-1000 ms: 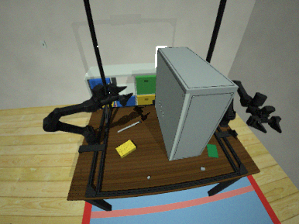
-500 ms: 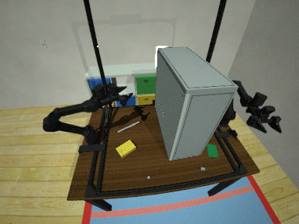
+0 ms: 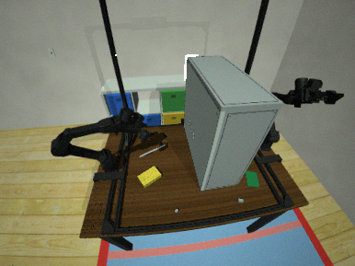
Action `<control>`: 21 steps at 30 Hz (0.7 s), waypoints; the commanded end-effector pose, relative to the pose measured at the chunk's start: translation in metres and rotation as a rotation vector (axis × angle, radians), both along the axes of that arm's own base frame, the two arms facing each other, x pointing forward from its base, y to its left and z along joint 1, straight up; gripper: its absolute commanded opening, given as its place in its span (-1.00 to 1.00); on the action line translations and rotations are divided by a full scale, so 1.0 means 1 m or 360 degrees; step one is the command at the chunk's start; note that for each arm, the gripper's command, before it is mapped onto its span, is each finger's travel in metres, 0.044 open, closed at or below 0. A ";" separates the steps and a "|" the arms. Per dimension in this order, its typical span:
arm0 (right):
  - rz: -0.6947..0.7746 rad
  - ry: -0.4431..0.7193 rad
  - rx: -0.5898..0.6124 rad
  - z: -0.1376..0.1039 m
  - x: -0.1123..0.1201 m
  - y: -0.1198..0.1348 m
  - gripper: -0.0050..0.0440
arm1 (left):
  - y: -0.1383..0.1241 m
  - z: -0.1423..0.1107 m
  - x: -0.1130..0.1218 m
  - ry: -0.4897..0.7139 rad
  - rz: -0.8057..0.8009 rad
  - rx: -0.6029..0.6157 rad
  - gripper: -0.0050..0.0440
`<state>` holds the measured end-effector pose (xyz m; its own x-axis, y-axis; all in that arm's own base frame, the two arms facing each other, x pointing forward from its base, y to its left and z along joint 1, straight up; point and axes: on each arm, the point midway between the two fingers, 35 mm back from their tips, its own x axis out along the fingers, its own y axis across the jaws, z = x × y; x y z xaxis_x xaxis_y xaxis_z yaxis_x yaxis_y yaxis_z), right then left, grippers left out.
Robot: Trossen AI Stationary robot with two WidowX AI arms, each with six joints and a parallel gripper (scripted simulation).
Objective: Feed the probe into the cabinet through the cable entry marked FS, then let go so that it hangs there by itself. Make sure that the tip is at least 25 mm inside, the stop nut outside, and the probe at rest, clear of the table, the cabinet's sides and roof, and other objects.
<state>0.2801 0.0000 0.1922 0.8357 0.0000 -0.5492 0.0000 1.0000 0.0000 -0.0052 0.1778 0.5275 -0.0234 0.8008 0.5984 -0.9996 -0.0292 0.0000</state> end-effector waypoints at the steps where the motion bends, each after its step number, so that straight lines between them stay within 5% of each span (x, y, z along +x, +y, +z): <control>1: 0.0000 0.0122 0.0000 -0.014 -0.010 0.000 1.00 | -0.027 0.021 0.001 0.0004 0.0000 0.0120 1.00; 5: 0.0000 0.0493 0.0000 -0.050 -0.045 0.000 1.00 | -0.108 0.065 0.003 0.0013 0.0000 0.0442 1.00; 11: 0.0000 0.0925 0.0000 -0.081 -0.096 0.000 1.00 | -0.201 0.093 0.006 0.0023 0.0000 0.0773 1.00; 21: 0.0000 0.0985 0.0000 -0.084 -0.103 0.000 1.00 | -0.200 0.089 0.004 -0.0006 -0.0117 0.0716 1.00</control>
<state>0.1782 0.0000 0.1094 0.3686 0.0000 -0.9296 0.0000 1.0000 0.0000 0.0003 -0.0304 0.6206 -0.0048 0.4231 0.9061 -0.9999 -0.0107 -0.0003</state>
